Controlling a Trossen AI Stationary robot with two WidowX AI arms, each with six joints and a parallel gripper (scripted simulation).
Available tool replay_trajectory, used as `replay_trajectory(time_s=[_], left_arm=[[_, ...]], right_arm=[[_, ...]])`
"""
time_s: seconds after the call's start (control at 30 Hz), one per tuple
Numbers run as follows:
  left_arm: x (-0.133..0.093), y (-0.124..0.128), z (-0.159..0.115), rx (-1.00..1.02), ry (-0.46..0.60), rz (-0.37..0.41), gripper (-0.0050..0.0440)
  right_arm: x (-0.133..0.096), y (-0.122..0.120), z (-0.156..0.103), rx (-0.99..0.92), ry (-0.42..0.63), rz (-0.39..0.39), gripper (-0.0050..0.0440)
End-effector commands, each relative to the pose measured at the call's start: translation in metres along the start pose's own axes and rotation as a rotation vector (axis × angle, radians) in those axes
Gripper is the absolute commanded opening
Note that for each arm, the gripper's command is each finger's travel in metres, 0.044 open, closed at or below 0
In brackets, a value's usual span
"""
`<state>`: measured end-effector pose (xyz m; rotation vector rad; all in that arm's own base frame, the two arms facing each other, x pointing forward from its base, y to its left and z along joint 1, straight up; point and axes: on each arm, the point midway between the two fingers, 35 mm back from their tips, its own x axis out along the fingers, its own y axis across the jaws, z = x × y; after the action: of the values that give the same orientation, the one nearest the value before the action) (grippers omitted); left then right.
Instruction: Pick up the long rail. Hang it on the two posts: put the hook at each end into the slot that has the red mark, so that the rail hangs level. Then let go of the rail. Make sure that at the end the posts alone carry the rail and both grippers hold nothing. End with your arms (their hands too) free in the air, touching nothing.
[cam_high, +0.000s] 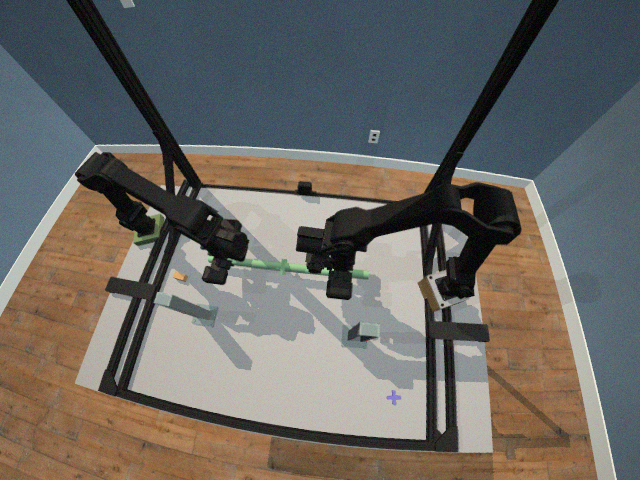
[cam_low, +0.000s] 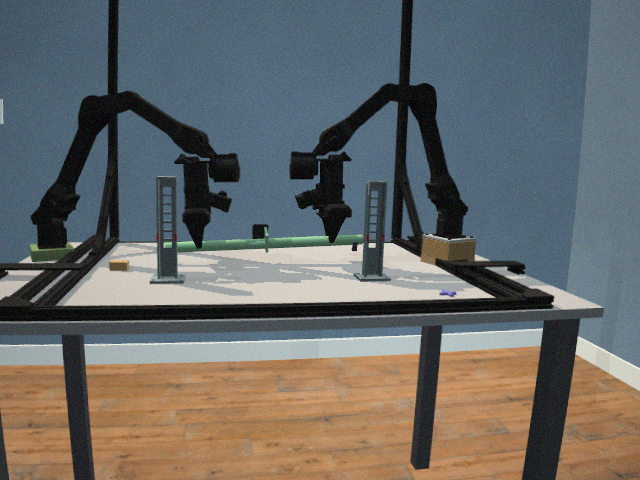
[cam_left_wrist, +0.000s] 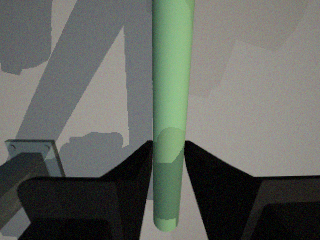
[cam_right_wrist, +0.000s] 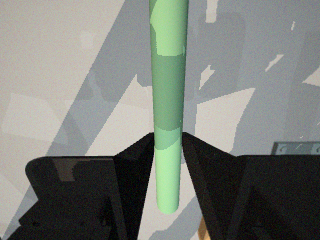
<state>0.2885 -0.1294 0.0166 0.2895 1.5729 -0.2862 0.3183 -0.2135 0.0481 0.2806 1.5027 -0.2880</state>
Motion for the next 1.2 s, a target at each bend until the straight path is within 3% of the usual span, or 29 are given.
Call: replay_trajectory(time_s=[0.0, 0.17, 0.73, 1.17], left_arm=[[-0.003, 0.001, -0.001, 0.0, -0.017, 0.002, 0.0], [-0.003, 0.001, -0.001, 0.0, -0.044, 0.002, 0.0], [-0.003, 0.001, -0.001, 0.0, -0.044, 0.002, 0.0], [0.008, 0.001, -0.001, 0.0, -0.042, 0.002, 0.0]], right_arm=[[-0.006, 0.0, 0.001, 0.0, 0.017, -0.004, 0.0], [-0.017, 0.0, 0.001, 0.0, 0.04, -0.004, 0.0], [-0.017, 0.0, 0.001, 0.0, 0.04, -0.004, 0.0], [-0.006, -0.001, 0.001, 0.0, 0.041, -0.004, 0.0]])
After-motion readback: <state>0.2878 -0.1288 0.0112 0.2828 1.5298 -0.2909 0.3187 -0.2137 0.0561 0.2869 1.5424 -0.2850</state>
